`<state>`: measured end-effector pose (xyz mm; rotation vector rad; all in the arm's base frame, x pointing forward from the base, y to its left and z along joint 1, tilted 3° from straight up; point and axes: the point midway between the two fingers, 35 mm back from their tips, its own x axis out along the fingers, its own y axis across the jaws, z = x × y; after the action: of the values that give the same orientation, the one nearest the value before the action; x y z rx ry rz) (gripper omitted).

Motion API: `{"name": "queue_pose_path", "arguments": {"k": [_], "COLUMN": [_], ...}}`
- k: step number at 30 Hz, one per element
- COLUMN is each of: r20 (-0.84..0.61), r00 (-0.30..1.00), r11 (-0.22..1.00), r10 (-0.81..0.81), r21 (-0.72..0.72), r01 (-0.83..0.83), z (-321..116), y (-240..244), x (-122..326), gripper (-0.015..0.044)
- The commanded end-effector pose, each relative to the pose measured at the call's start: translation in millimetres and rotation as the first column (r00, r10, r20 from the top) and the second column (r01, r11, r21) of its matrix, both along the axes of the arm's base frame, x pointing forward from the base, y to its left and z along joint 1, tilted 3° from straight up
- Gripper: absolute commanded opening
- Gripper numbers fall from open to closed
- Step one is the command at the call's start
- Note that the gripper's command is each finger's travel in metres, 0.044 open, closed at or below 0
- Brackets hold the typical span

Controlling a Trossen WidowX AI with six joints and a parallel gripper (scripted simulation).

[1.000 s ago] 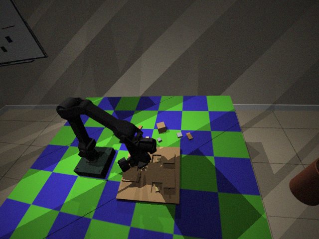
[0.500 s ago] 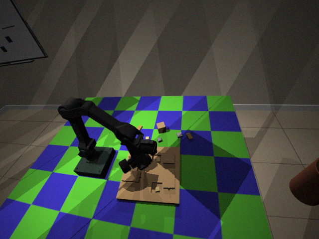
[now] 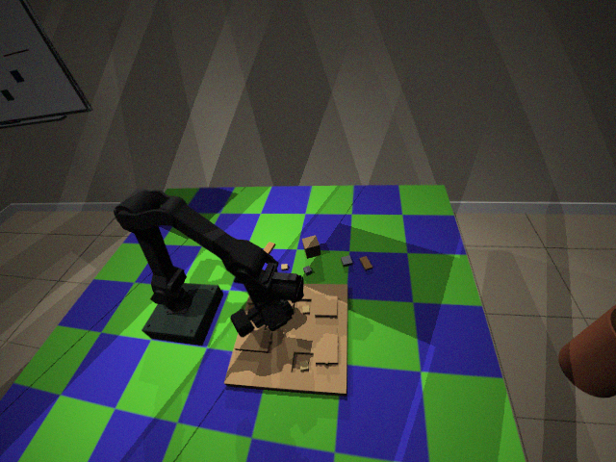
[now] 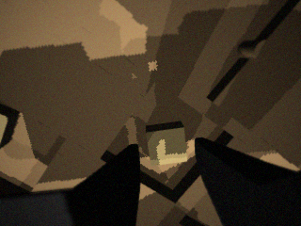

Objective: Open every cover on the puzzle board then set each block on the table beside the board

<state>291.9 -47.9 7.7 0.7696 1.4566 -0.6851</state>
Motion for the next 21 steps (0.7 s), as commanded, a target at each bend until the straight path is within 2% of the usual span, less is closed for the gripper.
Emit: {"name": "queue_pose_path", "arguments": {"k": [1,8,17,21], "r20": [-0.001,-0.001,0.001,0.001], "r00": [1.000,1.000,1.000,1.000], "r11": [1.000,1.000,1.000,1.000], "r10": [-0.004,-0.004,0.000,0.000], "r21": [-0.001,-0.001,0.000,0.000], "r01": [0.004,0.004,0.000,0.000], "z": [-3.0,-8.9,-6.7,-6.5], "y": [0.2,0.5,0.3,0.3], "x": [-0.4,-0.5,0.5,0.5], "gripper": [0.0144,0.0144,0.0084,0.0080]}}
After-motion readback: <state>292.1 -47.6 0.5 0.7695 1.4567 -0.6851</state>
